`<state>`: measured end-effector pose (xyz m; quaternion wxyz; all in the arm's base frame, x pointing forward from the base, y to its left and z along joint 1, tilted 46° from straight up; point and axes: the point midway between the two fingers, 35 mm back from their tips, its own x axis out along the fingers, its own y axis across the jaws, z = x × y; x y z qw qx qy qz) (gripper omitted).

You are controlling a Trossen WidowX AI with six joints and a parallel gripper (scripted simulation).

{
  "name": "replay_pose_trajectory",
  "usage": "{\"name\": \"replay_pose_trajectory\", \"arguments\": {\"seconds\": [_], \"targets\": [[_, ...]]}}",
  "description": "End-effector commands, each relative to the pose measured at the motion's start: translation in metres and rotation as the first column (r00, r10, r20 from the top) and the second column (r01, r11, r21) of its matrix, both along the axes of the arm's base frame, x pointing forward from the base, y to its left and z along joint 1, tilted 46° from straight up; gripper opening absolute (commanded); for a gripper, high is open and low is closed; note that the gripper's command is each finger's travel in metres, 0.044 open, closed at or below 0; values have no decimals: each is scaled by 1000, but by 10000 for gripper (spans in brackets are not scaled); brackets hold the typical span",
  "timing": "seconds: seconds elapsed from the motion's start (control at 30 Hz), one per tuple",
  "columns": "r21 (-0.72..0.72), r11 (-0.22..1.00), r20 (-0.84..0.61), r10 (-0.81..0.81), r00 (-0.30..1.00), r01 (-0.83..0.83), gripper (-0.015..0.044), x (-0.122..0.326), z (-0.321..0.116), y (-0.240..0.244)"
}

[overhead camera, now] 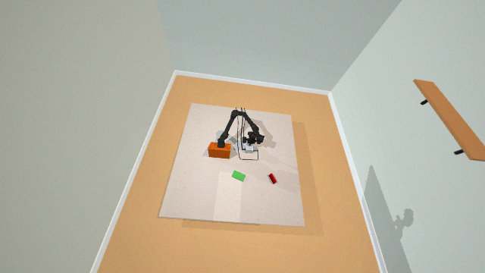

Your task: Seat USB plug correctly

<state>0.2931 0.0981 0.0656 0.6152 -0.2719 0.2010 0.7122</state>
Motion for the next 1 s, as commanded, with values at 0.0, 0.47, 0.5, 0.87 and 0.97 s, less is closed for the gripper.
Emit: {"name": "replay_pose_trajectory", "arguments": {"seconds": [0.0,0.47,0.5,0.87,0.97], "targets": [[5,1000,-3,-5,1000,5,0,0,0,1],[5,1000,-3,-5,1000,5,0,0,-1,2],[5,1000,-3,-5,1000,5,0,0,-1,2],[5,1000,-3,-5,1000,5,0,0,-2,3],[5,1000,-3,-5,1000,5,0,0,-2,3]]}}
